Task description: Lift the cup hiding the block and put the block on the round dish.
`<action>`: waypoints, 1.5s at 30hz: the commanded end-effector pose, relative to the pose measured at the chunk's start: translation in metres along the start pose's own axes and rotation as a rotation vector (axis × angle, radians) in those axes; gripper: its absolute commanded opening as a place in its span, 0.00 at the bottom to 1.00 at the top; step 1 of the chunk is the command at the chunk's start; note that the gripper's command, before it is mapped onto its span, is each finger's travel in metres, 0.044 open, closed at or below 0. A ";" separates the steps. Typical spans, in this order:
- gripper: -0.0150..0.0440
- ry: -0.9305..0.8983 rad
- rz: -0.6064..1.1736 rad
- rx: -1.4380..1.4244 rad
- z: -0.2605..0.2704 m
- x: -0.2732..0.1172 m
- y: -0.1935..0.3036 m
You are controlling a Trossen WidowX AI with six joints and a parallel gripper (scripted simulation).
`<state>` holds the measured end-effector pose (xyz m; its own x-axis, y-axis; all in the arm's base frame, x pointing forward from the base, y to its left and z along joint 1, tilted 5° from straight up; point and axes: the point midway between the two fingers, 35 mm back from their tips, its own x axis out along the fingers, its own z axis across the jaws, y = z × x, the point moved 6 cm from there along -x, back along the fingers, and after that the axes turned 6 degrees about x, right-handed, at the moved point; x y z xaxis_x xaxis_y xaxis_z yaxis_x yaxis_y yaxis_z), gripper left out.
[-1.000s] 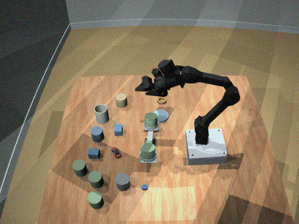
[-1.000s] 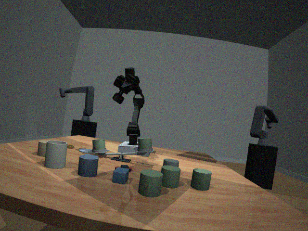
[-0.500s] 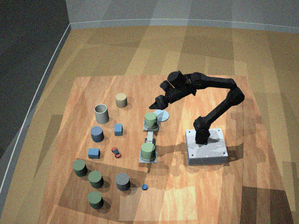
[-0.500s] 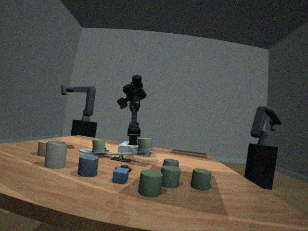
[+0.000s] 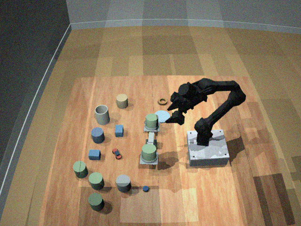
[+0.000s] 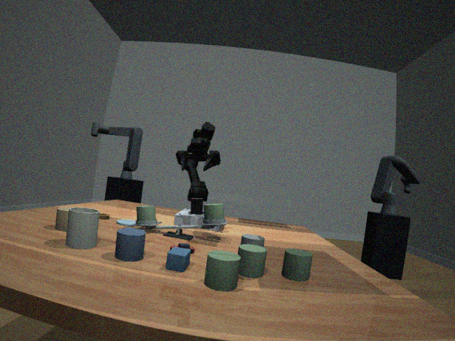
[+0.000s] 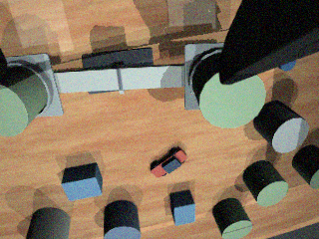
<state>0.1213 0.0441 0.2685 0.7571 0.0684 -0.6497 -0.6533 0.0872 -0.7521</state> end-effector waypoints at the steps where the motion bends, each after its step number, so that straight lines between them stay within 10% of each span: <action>1: 1.00 0.007 0.027 -0.129 -0.005 0.001 0.018; 45: 1.00 -0.007 0.561 -1.105 -0.035 0.092 -0.052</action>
<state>0.2108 0.0193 0.2458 0.4120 -0.1671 -0.8957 -0.6026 -0.7873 -0.1303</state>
